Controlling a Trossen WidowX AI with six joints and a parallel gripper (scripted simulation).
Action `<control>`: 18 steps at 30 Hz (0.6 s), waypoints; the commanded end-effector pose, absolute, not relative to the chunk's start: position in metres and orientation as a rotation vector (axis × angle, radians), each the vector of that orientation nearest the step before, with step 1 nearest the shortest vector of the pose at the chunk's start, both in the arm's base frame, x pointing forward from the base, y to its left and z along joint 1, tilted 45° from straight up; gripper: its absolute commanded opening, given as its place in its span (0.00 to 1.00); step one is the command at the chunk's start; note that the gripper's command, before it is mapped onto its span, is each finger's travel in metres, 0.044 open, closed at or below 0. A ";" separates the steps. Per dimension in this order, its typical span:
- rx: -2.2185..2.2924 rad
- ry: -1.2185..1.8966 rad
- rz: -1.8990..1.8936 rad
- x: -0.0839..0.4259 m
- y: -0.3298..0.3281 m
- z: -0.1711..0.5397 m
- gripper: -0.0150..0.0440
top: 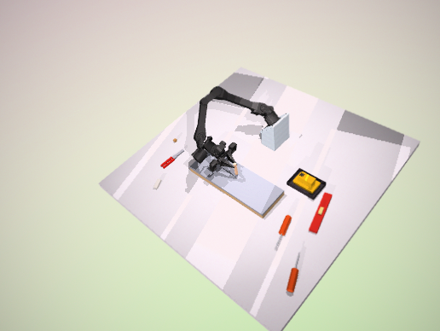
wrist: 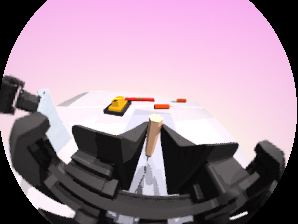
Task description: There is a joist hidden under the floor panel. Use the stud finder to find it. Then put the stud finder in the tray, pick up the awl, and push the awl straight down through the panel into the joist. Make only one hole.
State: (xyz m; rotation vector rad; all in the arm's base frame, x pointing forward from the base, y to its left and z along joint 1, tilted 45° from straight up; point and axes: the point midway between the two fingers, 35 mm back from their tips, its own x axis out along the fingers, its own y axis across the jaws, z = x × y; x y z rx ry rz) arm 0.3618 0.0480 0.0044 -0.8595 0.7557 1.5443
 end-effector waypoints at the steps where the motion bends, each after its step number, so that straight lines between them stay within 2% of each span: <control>1: -0.862 0.756 1.548 0.362 0.042 -0.003 0.25; 18: -0.861 0.756 1.548 0.363 0.037 -0.008 0.25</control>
